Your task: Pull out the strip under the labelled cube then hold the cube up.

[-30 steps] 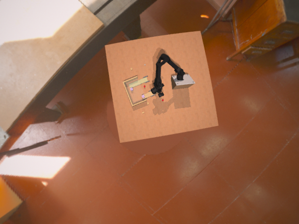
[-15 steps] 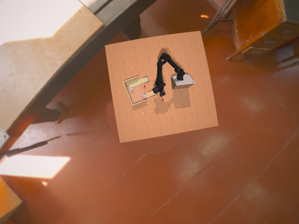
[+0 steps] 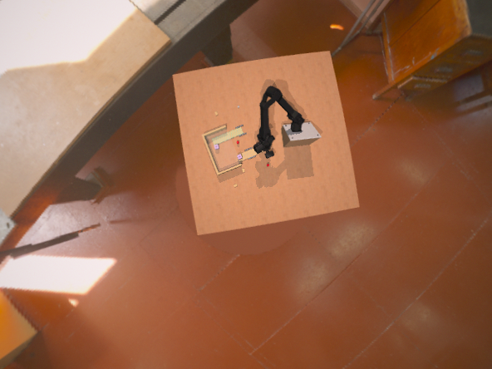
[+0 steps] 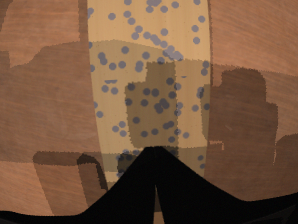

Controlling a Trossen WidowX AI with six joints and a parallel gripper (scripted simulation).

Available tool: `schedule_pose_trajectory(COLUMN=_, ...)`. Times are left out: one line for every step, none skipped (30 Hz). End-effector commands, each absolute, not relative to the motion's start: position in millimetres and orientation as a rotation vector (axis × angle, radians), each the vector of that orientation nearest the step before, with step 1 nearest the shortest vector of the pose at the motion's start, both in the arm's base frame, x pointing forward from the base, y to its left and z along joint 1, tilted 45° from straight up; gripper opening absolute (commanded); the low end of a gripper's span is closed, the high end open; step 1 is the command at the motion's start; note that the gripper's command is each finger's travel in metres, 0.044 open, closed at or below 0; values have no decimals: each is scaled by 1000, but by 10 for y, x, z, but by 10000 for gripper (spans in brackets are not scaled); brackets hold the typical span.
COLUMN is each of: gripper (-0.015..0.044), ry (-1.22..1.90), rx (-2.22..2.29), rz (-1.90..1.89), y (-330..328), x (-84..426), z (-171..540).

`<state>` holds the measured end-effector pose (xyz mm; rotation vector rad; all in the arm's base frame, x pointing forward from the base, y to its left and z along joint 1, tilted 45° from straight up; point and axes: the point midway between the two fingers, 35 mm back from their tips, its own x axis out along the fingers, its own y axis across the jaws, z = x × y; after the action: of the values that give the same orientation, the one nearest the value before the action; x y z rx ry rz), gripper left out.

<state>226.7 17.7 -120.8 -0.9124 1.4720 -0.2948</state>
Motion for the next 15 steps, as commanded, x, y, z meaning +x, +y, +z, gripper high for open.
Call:
schedule_pose_trajectory(gripper=0, ry=1510, rx=-920, rz=-299, y=89, x=2111, z=-1224)
schedule_pose_trajectory(gripper=0, ry=1510, rx=-920, rz=-299, y=85, x=2101, z=-1223)
schedule_pose_trajectory(gripper=0, ry=1510, rx=-920, rz=-299, y=82, x=2091, z=-1221)
schedule_pose_trajectory(gripper=0, ry=1511, rx=-920, rz=-299, y=79, x=2080, z=-1219)
schedule_pose_trajectory(gripper=0, ry=1511, rx=-920, rz=-299, y=76, x=2071, z=-1218)
schedule_pose_trajectory(gripper=0, ry=1511, rx=-920, rz=-299, y=72, x=2061, z=-1216)
schedule_pose_trajectory(gripper=0, ry=1511, rx=-920, rz=-299, y=69, x=2052, z=-1214)
schedule_pose_trajectory(gripper=0, ry=1511, rx=-920, rz=-299, y=66, x=2043, z=-1213)
schedule_pose_trajectory(gripper=0, ry=1511, rx=-920, rz=-299, y=63, x=2033, z=-1211)
schedule_pose_trajectory(gripper=0, ry=1511, rx=-920, rz=-299, y=60, x=2023, z=-1210)
schedule_pose_trajectory(gripper=0, ry=1511, rx=-920, rz=-299, y=57, x=2013, z=-1208)
schedule_pose_trajectory(gripper=0, ry=1511, rx=-920, rz=-299, y=54, x=2004, z=-1206)
schedule_pose_trajectory(gripper=0, ry=1511, rx=-920, rz=-299, y=51, x=1994, z=-1205)
schedule_pose_trajectory(gripper=0, ry=1511, rx=-920, rz=-299, y=48, x=1986, z=-1203)
schedule_pose_trajectory(gripper=0, ry=1511, rx=-920, rz=-299, y=45, x=1978, z=-1202)
